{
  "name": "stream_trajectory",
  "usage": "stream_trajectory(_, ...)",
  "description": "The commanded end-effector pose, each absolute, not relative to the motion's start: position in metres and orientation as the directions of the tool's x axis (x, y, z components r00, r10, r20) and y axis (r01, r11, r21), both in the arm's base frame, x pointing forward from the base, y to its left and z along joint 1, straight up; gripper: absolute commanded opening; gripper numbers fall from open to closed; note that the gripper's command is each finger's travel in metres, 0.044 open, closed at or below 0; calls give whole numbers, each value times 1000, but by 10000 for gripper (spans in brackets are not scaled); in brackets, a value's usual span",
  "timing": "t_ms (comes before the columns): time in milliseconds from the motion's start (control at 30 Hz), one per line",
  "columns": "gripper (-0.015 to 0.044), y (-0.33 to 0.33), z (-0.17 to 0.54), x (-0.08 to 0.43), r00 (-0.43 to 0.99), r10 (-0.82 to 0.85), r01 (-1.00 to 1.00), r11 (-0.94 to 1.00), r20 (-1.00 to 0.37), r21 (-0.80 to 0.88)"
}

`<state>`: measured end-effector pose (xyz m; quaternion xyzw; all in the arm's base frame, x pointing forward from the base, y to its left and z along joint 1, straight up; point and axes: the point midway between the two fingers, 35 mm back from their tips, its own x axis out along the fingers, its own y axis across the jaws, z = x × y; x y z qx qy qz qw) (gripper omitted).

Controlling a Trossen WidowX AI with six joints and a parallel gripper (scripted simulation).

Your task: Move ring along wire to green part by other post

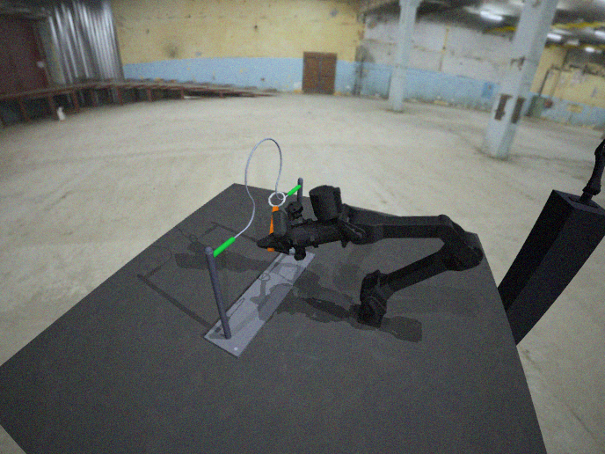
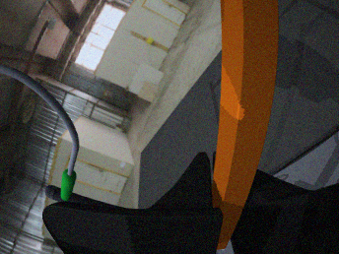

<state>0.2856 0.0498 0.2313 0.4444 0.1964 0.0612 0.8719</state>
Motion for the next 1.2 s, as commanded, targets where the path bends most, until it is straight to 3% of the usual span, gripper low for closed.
stream_trajectory(0, -150, 55, 246, 279, 901, 339, 50, 539, -271, 841)
stream_trajectory(400, -150, 64, 277, 264, 836, 501, 34, 358, -223, 933)
stream_trajectory(1167, -150, 72, 342, 263, 834, 550, 0, -78, 43, 997)
